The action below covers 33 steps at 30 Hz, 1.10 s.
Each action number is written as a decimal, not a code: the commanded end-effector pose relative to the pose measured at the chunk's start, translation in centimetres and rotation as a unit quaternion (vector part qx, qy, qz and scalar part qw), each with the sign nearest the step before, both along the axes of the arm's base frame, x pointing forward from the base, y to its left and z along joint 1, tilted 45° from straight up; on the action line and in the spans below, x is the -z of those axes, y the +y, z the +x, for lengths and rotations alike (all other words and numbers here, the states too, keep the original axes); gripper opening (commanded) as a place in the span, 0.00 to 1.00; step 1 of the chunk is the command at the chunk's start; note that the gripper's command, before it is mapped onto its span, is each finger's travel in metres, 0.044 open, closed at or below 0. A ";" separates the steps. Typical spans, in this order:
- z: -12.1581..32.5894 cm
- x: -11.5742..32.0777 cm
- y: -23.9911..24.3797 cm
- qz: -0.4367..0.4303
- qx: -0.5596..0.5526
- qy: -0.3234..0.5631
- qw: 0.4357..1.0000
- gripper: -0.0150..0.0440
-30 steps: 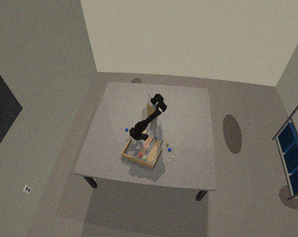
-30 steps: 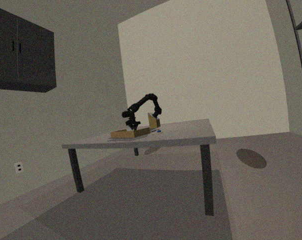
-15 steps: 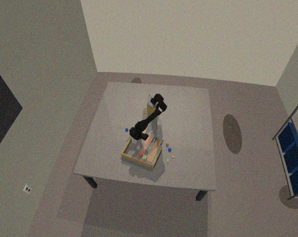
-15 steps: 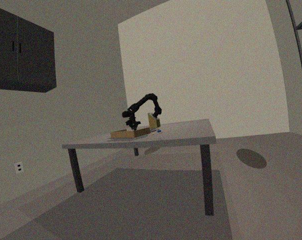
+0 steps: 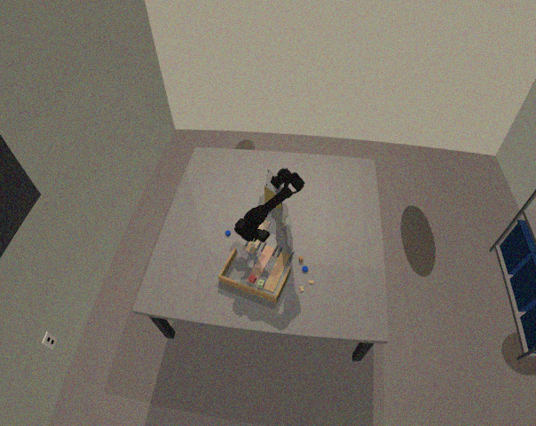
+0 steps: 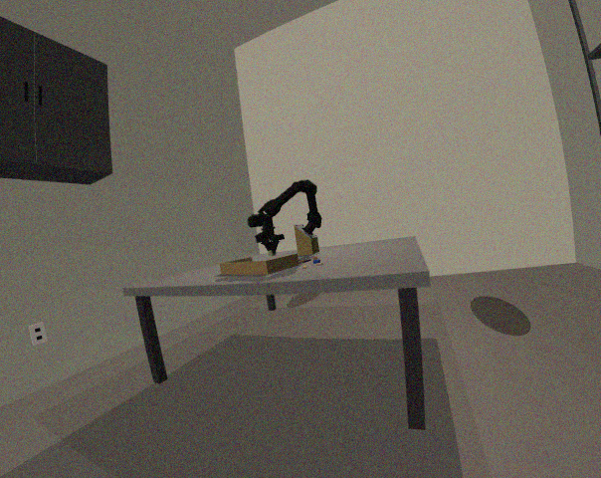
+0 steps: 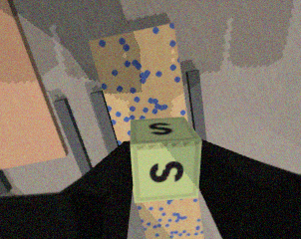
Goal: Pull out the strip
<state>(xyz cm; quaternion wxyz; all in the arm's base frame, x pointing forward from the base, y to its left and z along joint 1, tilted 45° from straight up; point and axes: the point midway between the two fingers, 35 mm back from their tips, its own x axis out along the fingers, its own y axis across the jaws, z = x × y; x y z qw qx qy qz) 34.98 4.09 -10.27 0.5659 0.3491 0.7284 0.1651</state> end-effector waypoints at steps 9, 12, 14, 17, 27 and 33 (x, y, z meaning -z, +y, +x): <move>-2.6 -1.2 -0.6 -0.001 -0.001 -0.004 1.000 0.25; -3.6 -1.4 -0.6 -0.001 -0.001 -0.003 1.000 0.25; -4.3 -1.5 -0.6 -0.001 -0.001 -0.003 1.000 0.25; -5.3 -1.6 -0.6 -0.001 -0.001 -0.003 1.000 0.25; -5.1 -4.2 -3.2 -0.002 -0.001 -0.003 1.000 0.25; -5.1 -4.2 -3.2 -0.002 -0.001 -0.003 1.000 0.25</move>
